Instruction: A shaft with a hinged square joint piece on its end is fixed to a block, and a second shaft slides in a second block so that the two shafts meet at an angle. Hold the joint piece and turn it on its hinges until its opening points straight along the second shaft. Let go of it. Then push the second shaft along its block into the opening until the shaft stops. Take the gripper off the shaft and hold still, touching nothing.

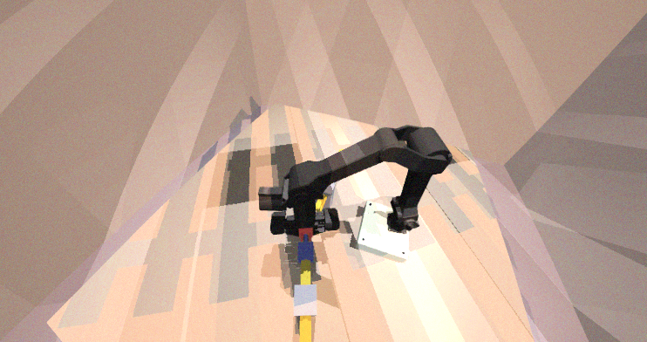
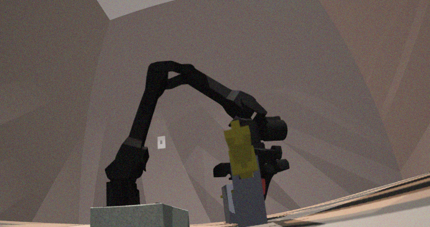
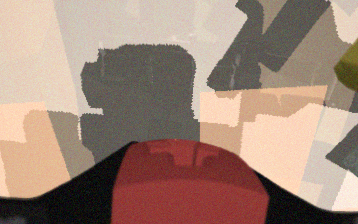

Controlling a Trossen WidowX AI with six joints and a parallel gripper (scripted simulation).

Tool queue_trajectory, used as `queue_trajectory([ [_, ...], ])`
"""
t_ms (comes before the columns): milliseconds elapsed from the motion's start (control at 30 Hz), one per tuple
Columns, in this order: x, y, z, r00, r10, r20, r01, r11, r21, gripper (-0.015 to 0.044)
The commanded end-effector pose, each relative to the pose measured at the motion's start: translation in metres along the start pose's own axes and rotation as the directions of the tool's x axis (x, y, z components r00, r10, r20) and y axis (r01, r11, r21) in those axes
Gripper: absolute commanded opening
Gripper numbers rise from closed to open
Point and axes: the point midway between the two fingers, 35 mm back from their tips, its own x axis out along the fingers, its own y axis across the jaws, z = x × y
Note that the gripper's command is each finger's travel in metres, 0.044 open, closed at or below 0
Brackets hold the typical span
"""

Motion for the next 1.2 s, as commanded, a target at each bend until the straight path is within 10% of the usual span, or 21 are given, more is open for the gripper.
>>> queue_trajectory([
  [0,-0.001,-0.002,0.0,0.999,0.002,0.043,-0.004,0.998,0.058,0.0],
  [1167,-0.01,-0.013,0.0,0.962,-0.077,0.262,-0.02,0.937,0.35,0.0],
])
